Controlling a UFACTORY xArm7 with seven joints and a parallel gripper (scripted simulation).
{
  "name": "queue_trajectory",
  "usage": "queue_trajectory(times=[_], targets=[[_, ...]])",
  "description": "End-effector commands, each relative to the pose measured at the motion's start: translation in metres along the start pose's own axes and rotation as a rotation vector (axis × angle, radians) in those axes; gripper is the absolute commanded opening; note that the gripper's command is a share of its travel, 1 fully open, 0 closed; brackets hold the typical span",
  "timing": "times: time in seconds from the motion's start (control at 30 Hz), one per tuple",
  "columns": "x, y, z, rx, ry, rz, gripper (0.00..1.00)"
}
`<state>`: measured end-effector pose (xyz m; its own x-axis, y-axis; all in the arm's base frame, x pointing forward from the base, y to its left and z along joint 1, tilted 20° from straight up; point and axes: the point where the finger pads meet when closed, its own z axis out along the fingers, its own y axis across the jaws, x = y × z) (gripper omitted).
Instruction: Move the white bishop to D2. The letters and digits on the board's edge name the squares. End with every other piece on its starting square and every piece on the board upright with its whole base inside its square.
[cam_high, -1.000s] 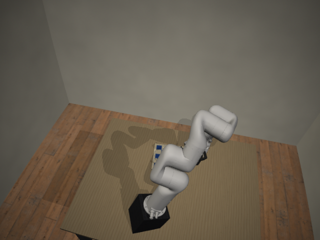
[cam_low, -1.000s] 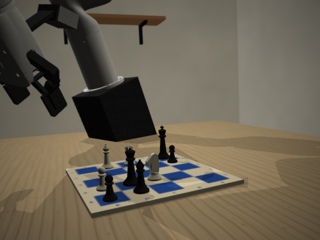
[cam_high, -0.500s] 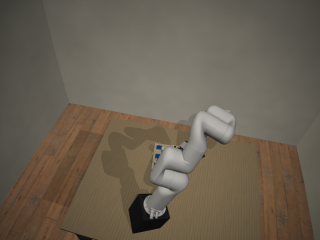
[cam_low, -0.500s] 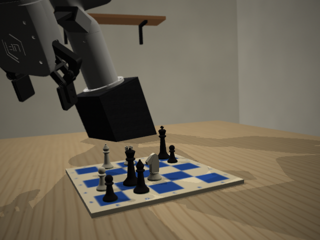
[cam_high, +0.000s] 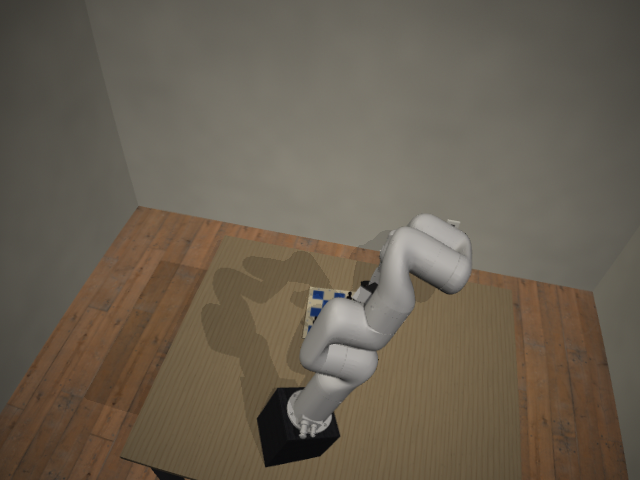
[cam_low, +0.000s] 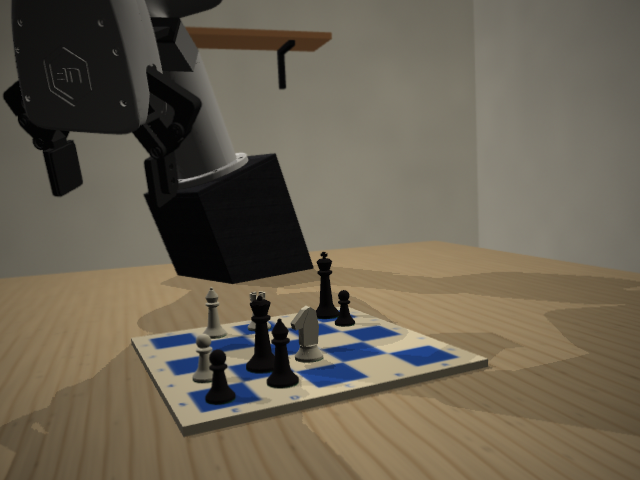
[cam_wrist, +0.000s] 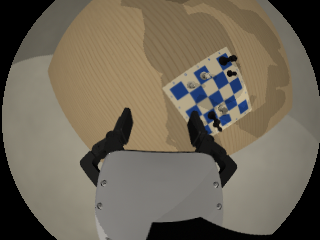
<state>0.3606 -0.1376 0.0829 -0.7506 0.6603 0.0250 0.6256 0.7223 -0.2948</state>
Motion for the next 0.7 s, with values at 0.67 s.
queue_trajectory(times=[0.67], targets=[[0.015,0.02,-0.009,-0.014,-0.183,-0.155,1.0]])
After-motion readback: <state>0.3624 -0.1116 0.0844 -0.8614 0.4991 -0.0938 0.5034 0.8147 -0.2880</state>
